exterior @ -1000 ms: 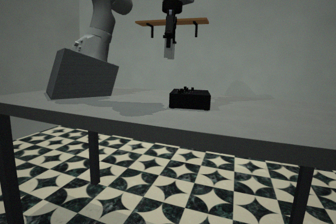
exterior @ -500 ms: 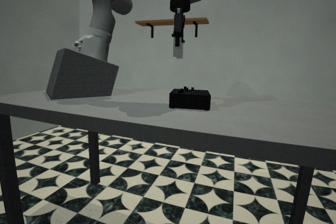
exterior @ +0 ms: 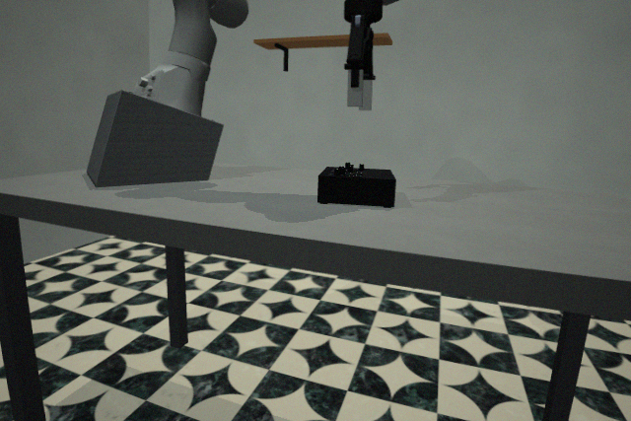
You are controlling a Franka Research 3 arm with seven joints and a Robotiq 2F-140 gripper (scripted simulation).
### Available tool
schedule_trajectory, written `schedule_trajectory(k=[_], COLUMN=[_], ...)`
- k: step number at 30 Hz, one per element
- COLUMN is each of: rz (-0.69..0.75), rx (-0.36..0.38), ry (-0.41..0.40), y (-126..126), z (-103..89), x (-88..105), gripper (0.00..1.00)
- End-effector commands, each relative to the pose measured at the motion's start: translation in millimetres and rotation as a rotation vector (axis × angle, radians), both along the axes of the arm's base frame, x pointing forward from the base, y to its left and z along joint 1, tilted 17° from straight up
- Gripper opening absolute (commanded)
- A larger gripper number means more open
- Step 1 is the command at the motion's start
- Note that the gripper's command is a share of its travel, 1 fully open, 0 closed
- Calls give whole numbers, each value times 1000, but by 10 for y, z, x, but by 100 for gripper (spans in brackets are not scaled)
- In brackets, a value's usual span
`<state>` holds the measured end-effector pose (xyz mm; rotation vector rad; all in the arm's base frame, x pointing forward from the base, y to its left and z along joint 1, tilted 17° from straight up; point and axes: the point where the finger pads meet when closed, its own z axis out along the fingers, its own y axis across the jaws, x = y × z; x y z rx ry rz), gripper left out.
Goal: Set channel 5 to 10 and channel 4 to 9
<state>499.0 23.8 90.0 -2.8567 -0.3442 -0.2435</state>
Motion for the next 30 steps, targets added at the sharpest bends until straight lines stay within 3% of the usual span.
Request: schedule_trajectory(k=[1, 6, 10, 11, 30], rz=[-52, 109, 123, 123, 123], rx=[2, -27, -31, -31, -31], ry=[28, -13, -16, -16, -16], y=[21, 22, 16, 16, 16], z=[-58, -626, -676, -676, -676], x=[-23, -254, -282, -282, -282], gripper=[100, 100, 100, 0, 0])
